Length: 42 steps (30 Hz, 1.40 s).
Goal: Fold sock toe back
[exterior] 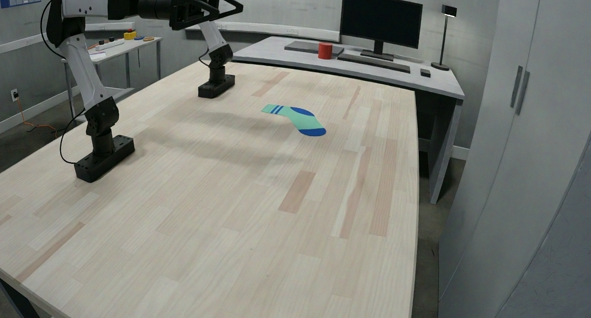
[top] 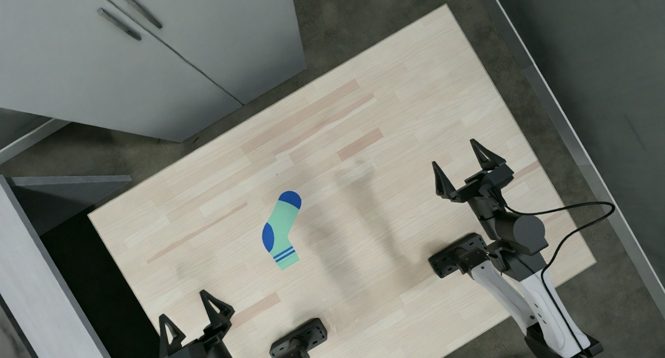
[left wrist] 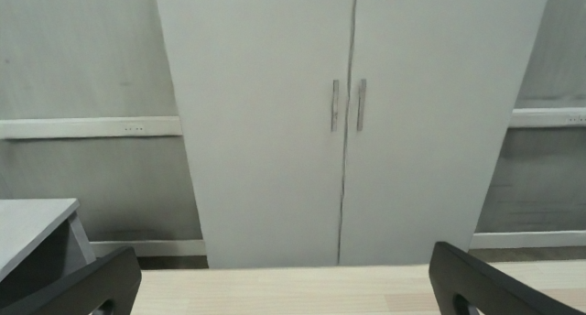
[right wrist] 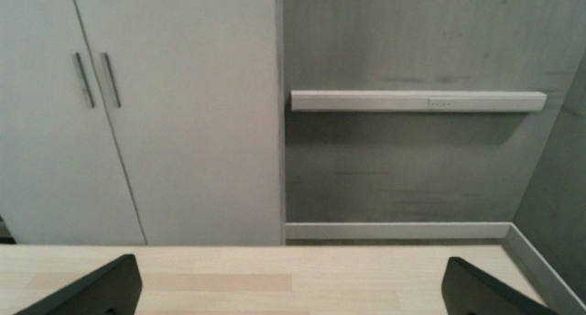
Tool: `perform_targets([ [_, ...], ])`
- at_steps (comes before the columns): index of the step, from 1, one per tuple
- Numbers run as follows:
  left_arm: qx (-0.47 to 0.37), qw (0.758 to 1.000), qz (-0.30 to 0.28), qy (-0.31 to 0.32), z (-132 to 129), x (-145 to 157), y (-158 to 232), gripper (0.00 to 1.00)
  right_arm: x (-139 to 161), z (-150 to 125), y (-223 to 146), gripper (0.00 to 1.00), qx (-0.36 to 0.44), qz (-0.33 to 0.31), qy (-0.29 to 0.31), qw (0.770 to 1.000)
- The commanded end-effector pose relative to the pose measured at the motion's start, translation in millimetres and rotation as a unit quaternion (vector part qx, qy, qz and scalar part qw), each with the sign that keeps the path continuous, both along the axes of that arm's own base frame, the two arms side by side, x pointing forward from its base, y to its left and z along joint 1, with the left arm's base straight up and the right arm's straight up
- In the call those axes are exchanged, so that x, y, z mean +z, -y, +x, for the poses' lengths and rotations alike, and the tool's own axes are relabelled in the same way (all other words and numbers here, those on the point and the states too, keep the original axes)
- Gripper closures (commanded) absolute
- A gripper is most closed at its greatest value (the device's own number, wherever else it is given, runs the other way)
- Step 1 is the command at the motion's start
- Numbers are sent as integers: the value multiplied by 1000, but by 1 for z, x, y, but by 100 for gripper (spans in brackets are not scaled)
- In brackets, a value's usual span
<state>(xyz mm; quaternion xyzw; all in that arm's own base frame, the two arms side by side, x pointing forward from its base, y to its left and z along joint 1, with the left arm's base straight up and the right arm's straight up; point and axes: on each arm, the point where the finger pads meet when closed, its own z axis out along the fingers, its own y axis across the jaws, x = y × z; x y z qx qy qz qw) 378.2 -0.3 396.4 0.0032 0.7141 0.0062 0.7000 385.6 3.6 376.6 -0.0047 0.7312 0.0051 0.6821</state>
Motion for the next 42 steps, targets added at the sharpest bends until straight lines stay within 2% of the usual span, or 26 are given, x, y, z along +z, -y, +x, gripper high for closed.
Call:
perform_targets([
  [1,-2,1000,-2,14,-3,10,1,0,10,-2,-1,0,2,-2,14,1000],
  [18,-2,1000,-2,21,-4,16,1,0,14,-3,-1,0,2,-2,18,1000],
  [19,-16,999,10,-44,5,-27,8,67,14,-3,-1,0,2,-2,18,1000],
  [22,-11,998,38,-49,5,-21,9,67,14,-3,-1,0,2,-2,18,1000],
  [30,-52,981,124,-137,12,-73,30,67,14,-3,-1,0,2,-2,18,1000],
  [32,-65,973,144,-167,12,-94,35,67,14,-3,-1,0,2,-2,18,1000],
  [34,-65,973,144,-167,12,-94,35,67,14,-3,-1,0,2,-2,18,1000],
  [36,-74,966,161,-187,12,-107,39,67,14,-3,-1,0,2,-2,18,1000],
  [39,-95,949,192,-233,8,-141,45,67,14,-3,-1,0,2,-2,18,1000],
  [42,-113,937,222,-245,9,-144,53,67,14,-3,-1,0,2,-2,18,1000],
])
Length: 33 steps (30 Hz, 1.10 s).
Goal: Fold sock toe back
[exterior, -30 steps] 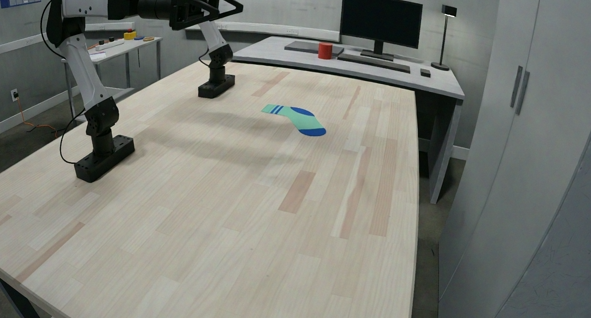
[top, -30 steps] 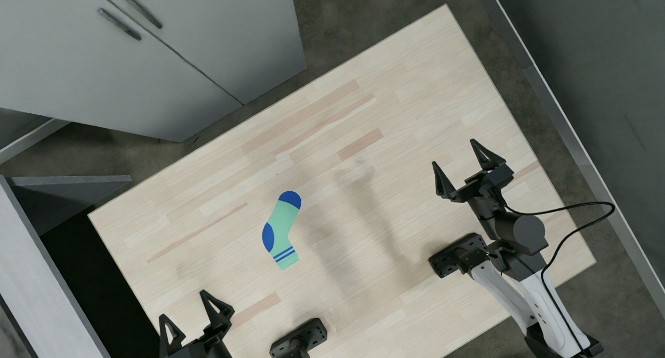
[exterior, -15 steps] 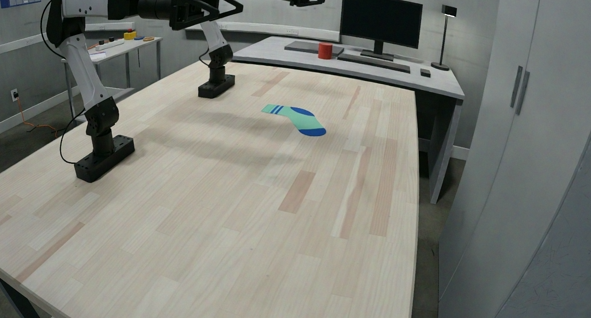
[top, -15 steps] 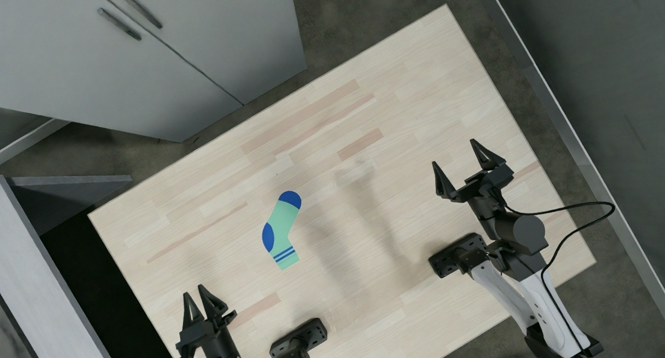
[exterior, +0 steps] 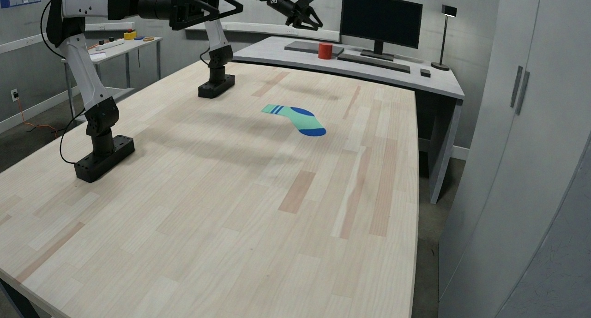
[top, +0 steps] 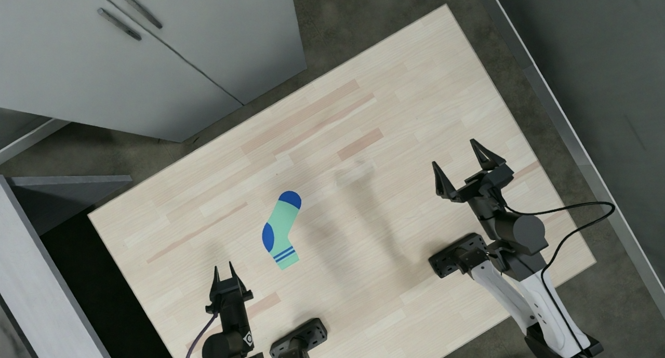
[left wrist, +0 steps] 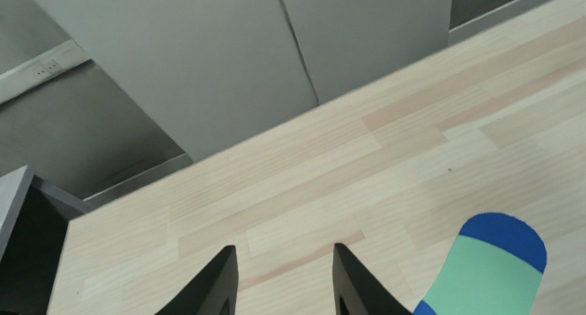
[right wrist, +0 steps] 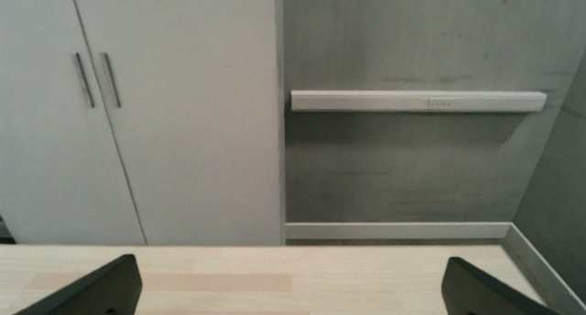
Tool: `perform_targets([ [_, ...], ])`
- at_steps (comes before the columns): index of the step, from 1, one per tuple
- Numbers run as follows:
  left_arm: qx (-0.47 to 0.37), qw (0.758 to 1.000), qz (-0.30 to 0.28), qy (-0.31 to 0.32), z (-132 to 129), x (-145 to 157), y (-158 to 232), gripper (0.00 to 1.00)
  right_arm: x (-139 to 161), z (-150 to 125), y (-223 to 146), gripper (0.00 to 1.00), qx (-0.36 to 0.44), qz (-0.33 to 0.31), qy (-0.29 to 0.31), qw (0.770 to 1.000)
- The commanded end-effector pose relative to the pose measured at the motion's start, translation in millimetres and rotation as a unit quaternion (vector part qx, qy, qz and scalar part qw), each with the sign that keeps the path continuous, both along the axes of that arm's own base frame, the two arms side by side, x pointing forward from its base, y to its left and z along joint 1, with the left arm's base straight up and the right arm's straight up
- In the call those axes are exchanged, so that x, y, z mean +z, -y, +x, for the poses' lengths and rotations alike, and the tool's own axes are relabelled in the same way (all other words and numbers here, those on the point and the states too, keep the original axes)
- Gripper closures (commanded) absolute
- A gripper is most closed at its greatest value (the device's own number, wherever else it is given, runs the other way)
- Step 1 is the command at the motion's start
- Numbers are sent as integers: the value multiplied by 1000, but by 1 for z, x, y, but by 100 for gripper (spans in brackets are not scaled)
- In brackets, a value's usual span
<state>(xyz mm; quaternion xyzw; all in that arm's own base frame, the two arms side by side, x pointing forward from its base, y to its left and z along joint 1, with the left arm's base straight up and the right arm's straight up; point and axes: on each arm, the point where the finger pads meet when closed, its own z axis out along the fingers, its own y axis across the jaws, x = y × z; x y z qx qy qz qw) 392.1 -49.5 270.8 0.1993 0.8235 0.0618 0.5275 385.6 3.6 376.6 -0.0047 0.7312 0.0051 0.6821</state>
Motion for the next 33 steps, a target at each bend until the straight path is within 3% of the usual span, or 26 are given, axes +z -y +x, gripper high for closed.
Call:
perform_targets([
  [1,-24,996,59,-55,-6,-25,6,67,14,-3,-1,0,2,-2,18,1000],
  [6,-74,984,111,-122,-19,-68,20,67,14,-3,-1,0,2,-2,18,1000],
  [11,-100,975,137,-141,-22,-77,26,67,14,-3,-1,0,2,-2,18,1000],
  [14,-134,957,170,-194,-39,-113,29,67,14,-3,-1,0,2,-2,18,1000],
  [17,-165,944,198,-206,-41,-115,37,67,14,-3,-1,0,2,-2,18,1000],
  [24,-258,884,263,-288,-77,-163,48,67,14,-3,-1,0,2,-2,18,1000],
  [28,-277,872,279,-292,-79,-163,52,67,14,-3,-1,0,2,-2,18,1000],
  [33,-349,809,318,-349,-111,-193,54,67,14,-3,-1,0,2,-2,18,1000],
])
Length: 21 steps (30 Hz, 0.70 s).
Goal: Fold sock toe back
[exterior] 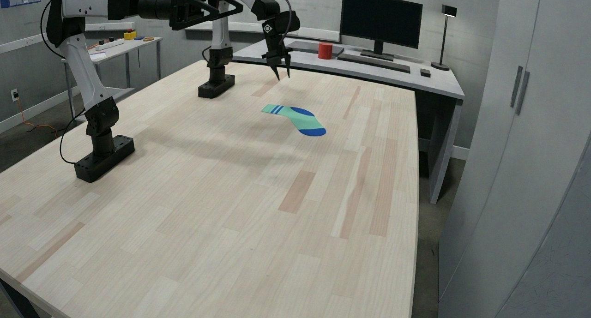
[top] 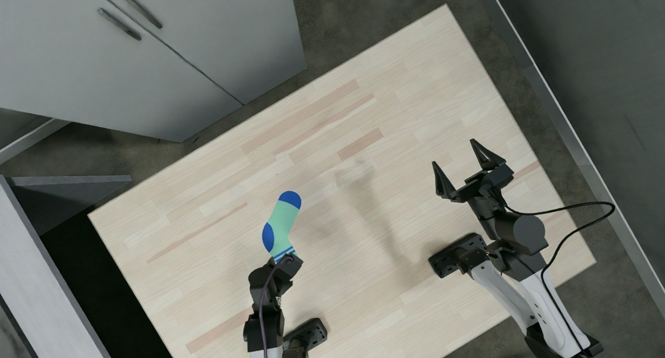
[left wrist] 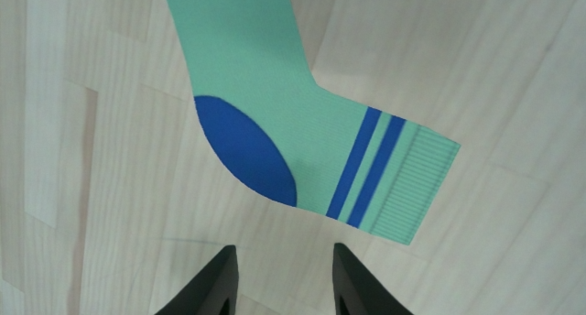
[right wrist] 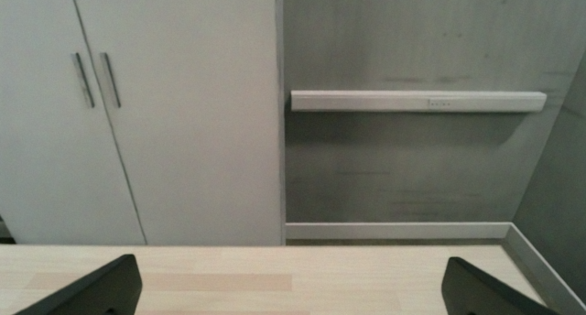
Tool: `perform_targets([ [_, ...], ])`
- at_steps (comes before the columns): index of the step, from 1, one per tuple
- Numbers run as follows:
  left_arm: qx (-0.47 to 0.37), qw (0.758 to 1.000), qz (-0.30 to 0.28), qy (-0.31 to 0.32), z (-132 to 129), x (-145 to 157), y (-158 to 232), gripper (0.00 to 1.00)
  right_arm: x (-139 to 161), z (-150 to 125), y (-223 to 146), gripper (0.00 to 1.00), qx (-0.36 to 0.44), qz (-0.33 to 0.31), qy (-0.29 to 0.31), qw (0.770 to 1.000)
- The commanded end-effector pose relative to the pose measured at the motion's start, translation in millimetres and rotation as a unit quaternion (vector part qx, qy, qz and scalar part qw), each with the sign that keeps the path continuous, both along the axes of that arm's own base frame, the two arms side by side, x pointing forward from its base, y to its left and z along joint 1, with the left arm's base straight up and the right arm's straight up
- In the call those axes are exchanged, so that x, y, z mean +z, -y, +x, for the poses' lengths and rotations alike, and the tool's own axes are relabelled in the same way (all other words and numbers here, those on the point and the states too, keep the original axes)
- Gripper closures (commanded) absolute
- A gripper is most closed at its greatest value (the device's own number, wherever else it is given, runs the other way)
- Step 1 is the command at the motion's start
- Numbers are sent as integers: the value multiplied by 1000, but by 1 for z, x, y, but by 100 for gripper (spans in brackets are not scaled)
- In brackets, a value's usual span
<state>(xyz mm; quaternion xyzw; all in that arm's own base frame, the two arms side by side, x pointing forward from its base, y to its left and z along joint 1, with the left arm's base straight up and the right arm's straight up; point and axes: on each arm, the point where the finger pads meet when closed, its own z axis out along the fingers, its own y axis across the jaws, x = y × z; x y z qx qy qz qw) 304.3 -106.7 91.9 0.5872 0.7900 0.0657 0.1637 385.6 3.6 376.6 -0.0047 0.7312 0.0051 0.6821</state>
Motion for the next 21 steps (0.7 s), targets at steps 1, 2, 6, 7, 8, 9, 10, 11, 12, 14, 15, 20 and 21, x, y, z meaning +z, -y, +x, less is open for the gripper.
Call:
perform_targets([
  [1,-71,993,53,-76,-34,-23,-5,67,14,-3,-1,0,2,-2,18,1000],
  [2,-87,991,61,-87,-38,-25,-4,67,14,-3,-1,0,2,-2,18,1000],
  [6,-151,977,87,-124,-53,-32,0,67,14,-3,-1,0,2,-2,18,1000],
  [7,-160,975,90,-126,-54,-32,2,67,14,-3,-1,0,2,-2,18,1000],
  [8,-164,974,91,-128,-54,-33,3,67,14,-3,-1,0,2,-2,18,1000],
  [9,-164,974,91,-128,-54,-33,3,67,14,-3,-1,0,2,-2,18,1000],
  [10,-164,974,91,-128,-54,-33,3,67,14,-3,-1,0,2,-2,18,1000],
  [11,-163,975,90,-123,-55,-32,4,67,14,-3,-1,0,2,-2,18,1000],
  [12,-151,977,88,-118,-54,-32,0,67,14,-3,-1,0,2,-2,18,1000],
  [14,-121,986,72,-92,-42,-32,2,67,14,-3,-1,0,2,-2,18,1000],
  [15,-120,983,78,-116,-46,-44,1,67,14,-3,-1,0,2,-2,18,1000],
  [20,-125,985,60,-100,-44,-27,8,67,14,-3,-1,0,2,-2,18,1000],
  [21,-127,985,60,-100,-45,-26,9,67,14,-3,-1,0,2,-2,18,1000],
])
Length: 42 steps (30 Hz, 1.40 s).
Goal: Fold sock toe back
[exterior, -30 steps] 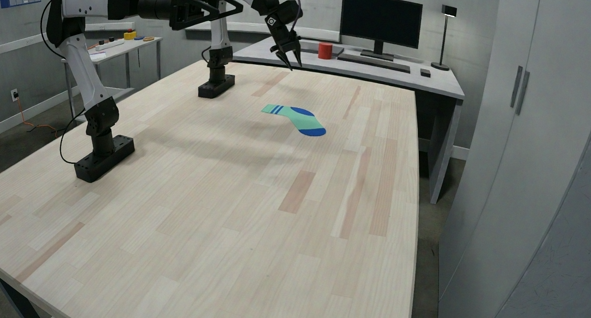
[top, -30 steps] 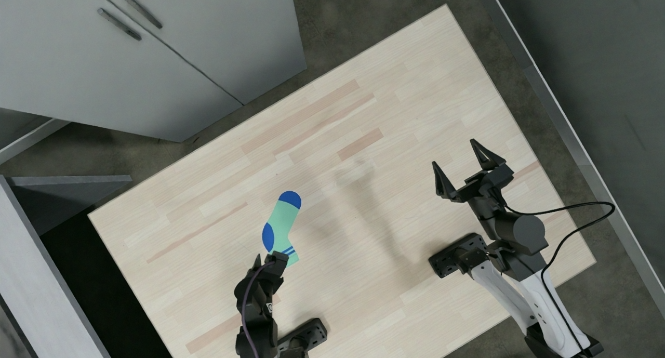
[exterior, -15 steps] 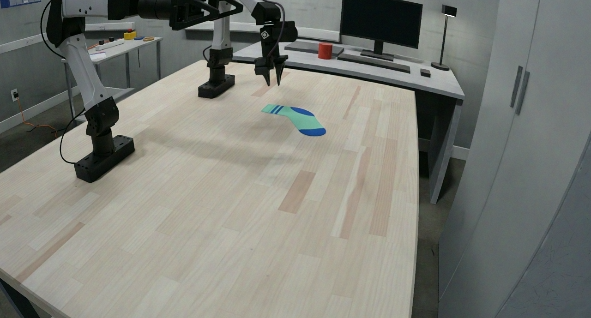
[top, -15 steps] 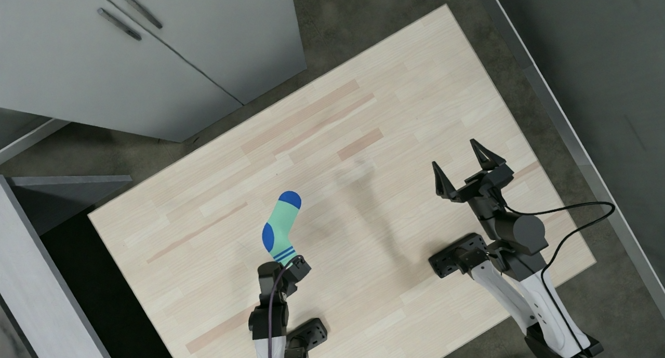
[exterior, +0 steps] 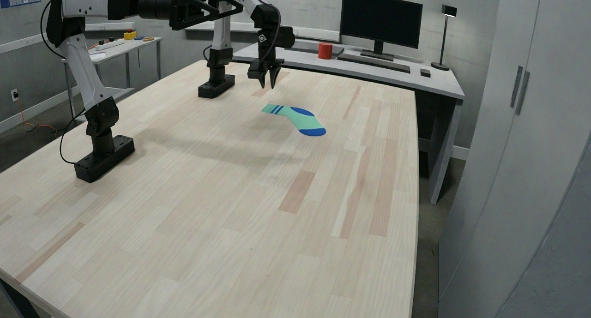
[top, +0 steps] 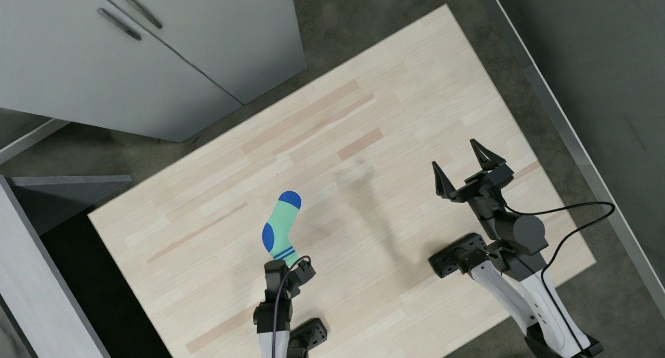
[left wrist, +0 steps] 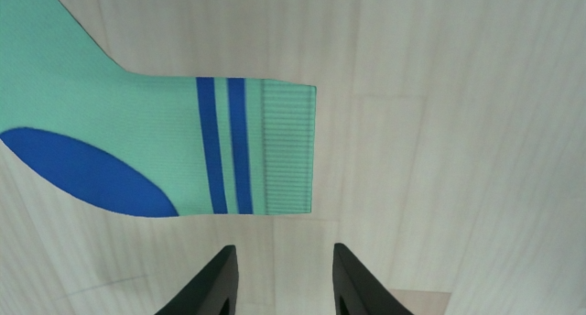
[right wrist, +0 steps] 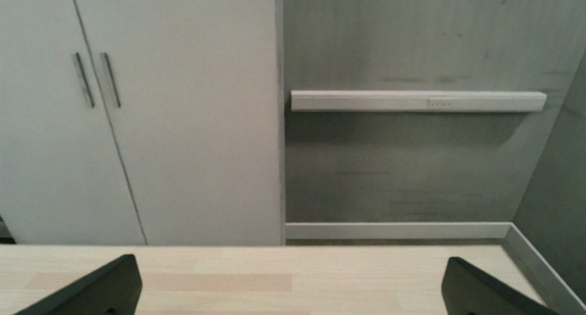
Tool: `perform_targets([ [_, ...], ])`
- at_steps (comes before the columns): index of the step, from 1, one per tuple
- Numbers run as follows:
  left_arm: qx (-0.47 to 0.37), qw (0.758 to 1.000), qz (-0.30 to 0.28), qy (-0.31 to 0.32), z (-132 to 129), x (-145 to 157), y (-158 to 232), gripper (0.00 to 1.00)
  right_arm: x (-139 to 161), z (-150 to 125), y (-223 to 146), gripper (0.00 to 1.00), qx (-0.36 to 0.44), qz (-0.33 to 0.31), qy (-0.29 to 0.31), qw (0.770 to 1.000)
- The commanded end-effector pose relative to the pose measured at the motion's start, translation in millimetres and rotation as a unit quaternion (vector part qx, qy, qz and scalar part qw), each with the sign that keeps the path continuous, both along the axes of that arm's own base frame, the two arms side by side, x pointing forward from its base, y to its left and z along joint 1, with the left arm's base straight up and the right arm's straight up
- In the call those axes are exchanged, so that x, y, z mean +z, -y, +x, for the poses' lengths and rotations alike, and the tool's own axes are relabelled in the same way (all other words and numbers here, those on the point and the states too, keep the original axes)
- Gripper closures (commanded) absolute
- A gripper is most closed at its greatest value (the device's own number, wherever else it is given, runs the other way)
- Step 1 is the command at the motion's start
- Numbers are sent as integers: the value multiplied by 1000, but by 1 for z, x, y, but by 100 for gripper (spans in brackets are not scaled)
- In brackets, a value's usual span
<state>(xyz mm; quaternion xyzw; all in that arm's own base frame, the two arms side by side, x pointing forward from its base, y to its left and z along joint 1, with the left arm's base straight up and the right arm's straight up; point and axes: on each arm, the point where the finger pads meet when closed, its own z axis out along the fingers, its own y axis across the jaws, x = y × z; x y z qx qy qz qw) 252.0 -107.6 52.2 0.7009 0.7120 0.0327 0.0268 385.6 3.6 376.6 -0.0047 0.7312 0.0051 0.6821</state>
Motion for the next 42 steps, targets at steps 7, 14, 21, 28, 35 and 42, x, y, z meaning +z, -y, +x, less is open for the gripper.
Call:
perform_targets([
  [7,2,1000,-18,20,8,14,8,67,14,-3,-1,0,2,-2,18,1000],
  [14,-6,1000,-21,20,12,-35,8,67,14,-3,-1,0,2,-2,18,1000],
  [21,-9,1000,-16,7,6,-54,7,67,14,-3,-1,0,2,-2,18,1000],
  [28,-6,999,-30,42,20,-37,13,67,14,-3,-1,0,2,-2,18,1000],
  [35,-6,1000,-17,11,8,-60,7,67,14,-3,-1,0,2,-2,18,1000],
  [42,-6,1000,-16,9,6,-66,7,67,14,-3,-1,0,2,-2,18,1000],
])
